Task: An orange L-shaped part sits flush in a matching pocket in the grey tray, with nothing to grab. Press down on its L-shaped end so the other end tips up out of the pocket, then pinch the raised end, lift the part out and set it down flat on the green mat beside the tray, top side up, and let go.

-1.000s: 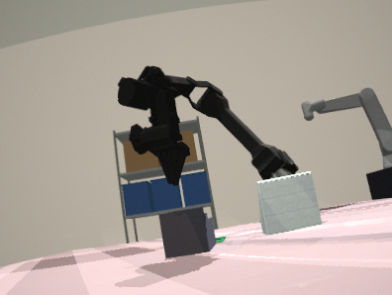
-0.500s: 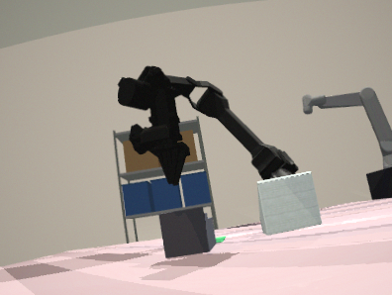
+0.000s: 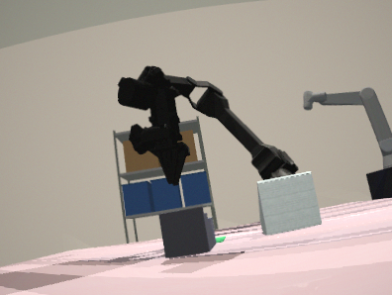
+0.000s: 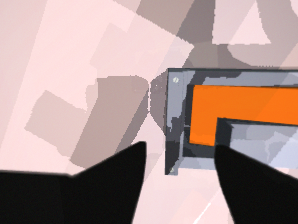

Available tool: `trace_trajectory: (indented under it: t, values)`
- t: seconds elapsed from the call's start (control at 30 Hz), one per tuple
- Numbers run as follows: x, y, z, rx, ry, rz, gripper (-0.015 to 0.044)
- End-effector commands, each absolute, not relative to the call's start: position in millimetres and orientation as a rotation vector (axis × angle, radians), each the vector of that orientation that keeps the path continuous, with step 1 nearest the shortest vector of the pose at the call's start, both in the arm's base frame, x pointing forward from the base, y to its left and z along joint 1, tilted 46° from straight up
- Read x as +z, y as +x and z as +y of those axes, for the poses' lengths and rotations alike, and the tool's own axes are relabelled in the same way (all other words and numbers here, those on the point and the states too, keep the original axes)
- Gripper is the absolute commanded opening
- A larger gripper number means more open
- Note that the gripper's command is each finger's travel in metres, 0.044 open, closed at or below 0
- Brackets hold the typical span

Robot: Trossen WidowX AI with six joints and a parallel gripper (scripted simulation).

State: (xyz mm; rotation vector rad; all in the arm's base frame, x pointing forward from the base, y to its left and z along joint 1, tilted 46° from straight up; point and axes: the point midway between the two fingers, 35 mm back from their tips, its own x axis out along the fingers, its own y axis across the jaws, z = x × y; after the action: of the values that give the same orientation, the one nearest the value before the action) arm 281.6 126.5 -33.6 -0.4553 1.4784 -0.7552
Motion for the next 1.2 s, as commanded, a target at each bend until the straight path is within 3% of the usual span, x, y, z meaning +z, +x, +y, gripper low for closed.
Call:
trace_trajectory:
  t: [0.0, 0.9, 1.17]
  values:
    - [-34, 282, 127, -0.753, -0.455, 1.477, 0.0180]
    - [-34, 282, 127, -0.753, -0.455, 1.477, 0.0180]
    - [-79, 275, 80, -0.766, -0.457, 1.487, 0.0180]
